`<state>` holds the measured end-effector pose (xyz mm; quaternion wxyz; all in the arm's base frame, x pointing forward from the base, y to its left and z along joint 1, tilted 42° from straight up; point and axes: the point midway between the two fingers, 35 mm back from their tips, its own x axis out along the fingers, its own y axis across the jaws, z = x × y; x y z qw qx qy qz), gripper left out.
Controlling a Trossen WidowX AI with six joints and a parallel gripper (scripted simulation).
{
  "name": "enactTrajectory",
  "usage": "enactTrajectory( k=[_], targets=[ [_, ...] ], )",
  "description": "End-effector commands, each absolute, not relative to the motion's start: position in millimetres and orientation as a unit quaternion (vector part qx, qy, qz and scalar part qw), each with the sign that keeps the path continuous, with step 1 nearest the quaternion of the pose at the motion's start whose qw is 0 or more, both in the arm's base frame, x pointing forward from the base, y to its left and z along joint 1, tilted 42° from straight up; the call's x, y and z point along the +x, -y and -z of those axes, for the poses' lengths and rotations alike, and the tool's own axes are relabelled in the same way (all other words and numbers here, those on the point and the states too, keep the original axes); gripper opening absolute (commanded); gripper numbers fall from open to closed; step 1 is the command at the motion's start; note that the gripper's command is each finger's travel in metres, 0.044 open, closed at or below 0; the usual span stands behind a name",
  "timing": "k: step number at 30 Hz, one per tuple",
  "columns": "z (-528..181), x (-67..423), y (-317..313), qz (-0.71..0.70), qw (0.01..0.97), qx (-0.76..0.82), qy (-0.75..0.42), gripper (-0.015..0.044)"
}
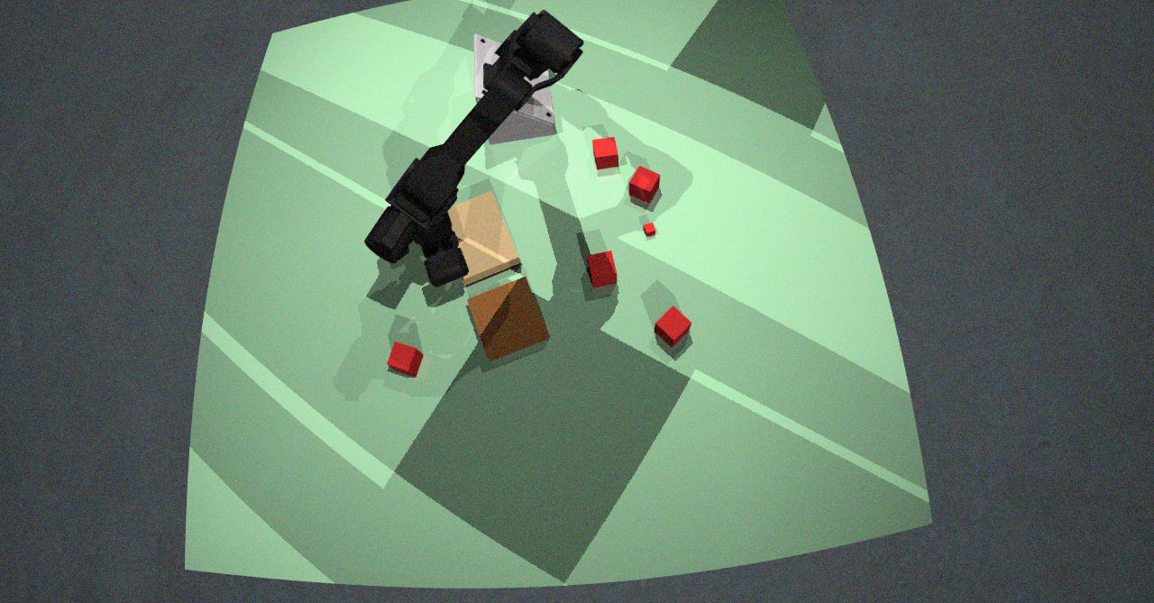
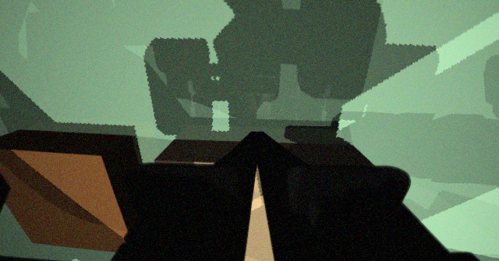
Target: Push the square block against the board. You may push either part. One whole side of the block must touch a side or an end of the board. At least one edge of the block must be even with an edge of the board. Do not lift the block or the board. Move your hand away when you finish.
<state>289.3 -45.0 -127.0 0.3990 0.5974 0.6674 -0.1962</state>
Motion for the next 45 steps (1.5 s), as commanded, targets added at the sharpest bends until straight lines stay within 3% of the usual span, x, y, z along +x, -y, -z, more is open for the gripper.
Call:
enactTrajectory(
  k=[1,34,39,45],
  targets=[
    [131,283,37,0.195,0.385,0.595,-0.678,0.0000],
    [162,305,74,0.196,0.387,0.595,-0.677,0.0000],
    [120,302,105,0.197,0.387,0.594,-0.677,0.0000],
    [119,302,107,0.196,0.390,0.598,-0.671,0.0000]
  ],
)
